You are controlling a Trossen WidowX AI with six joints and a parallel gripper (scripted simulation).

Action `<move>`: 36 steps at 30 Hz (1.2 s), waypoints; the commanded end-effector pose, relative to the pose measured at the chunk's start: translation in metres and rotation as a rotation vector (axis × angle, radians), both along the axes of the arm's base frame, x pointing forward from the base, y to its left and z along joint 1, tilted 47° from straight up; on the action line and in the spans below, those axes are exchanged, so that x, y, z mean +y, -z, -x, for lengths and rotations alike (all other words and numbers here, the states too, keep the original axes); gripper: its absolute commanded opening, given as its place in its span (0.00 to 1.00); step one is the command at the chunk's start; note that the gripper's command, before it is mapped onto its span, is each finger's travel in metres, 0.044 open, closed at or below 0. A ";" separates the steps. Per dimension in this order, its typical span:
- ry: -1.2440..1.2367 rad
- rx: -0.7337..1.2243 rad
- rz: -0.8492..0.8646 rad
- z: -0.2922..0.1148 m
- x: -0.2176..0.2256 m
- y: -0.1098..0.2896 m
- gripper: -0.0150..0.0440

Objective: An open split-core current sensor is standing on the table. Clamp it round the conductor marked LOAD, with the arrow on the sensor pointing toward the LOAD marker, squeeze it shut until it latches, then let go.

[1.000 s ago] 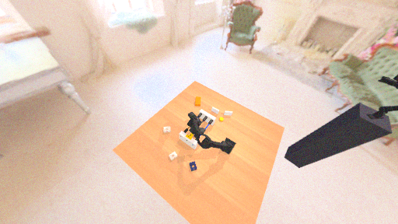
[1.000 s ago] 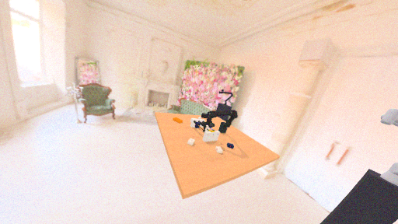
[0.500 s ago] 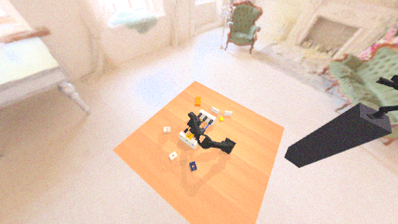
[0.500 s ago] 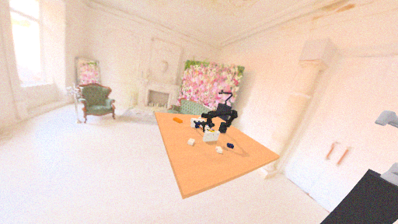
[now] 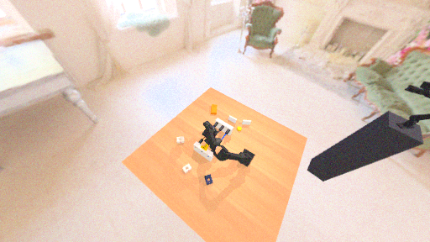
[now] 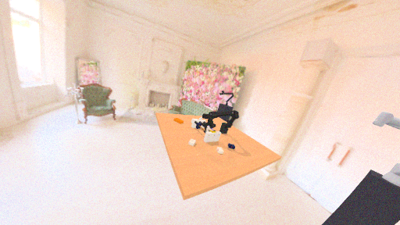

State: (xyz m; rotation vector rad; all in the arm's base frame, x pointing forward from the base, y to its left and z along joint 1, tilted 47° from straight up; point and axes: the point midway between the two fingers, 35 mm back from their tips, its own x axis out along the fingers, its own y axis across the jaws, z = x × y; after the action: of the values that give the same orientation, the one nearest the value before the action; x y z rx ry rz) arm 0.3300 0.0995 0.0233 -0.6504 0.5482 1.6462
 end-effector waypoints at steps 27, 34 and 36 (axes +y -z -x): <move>-0.002 0.004 -0.001 -0.002 0.000 -0.001 0.25; -0.002 0.003 -0.001 -0.001 0.001 0.000 0.25; -0.003 0.003 -0.001 -0.001 0.003 0.002 0.25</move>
State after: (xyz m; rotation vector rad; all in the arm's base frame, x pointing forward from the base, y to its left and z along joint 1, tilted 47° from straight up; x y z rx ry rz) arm 0.3312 0.1002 0.0237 -0.6498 0.5494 1.6503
